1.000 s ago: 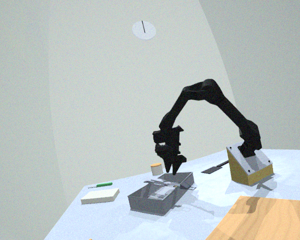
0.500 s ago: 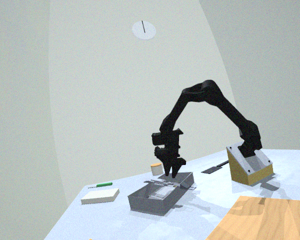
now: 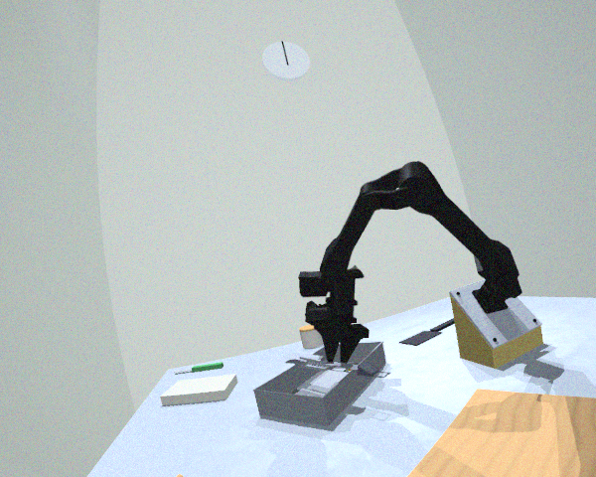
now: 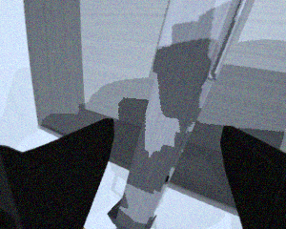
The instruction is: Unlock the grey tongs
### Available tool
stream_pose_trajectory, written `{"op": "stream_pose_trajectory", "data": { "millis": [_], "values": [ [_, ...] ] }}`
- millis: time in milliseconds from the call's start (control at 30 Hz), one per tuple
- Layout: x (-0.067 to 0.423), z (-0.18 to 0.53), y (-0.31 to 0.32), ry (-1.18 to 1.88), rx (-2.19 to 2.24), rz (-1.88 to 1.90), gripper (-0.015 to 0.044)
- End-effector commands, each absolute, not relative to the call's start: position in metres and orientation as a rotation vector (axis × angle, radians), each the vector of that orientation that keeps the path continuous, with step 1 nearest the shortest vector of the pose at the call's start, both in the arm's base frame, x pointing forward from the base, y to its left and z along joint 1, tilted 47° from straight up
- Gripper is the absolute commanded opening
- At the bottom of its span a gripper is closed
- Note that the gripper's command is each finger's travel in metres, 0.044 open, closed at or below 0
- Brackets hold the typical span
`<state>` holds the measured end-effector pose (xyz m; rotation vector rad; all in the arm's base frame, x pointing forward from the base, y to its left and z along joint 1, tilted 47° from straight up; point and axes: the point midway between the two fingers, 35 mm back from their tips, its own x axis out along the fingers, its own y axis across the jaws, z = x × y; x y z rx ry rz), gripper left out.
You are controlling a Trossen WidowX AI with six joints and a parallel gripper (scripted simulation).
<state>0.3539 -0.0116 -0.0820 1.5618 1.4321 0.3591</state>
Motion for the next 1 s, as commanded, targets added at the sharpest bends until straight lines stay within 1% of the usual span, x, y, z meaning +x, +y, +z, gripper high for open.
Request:
{"op": "stream_pose_trajectory", "data": {
  "millis": [0,800,967],
  "values": [
    [0.355,-0.084,-0.003,1.435,1.567,0.363,0.026],
    [0.363,-0.092,0.033,1.436,1.576,0.382,0.026],
    [0.363,-0.093,0.027,1.432,1.57,0.375,0.0129]
  ]
}}
